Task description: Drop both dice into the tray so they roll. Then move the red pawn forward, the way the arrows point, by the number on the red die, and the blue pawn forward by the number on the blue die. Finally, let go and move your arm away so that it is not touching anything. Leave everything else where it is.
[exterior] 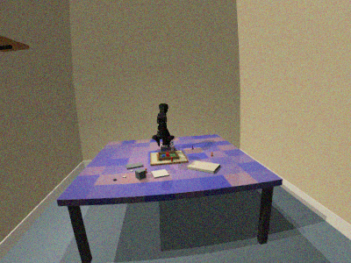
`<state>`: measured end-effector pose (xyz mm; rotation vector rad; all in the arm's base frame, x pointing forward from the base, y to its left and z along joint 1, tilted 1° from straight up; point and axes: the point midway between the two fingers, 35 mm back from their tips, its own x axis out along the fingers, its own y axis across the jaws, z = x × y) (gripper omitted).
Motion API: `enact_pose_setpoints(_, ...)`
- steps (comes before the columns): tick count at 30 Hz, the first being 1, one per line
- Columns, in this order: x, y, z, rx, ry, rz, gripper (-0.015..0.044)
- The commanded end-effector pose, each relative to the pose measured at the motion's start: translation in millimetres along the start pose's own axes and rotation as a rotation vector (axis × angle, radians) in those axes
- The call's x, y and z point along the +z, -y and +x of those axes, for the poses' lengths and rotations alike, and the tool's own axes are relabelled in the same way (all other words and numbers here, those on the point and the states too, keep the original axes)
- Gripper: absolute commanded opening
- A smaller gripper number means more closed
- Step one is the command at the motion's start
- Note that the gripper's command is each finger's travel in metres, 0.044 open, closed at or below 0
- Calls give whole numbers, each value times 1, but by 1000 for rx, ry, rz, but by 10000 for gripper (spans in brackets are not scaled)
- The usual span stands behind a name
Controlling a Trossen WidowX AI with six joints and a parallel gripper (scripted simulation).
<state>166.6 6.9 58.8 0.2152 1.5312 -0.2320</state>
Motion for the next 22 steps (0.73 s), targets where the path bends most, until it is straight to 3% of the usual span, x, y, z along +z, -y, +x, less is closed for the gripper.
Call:
enact_pose_setpoints(1,-2,1,-7,-5,-6,3,440)
enact_pose_setpoints(10,-7,-22,-88,-1,-7,-466,440)
enact_pose_setpoints(22,-5,-22,-83,2,1,-432,440)
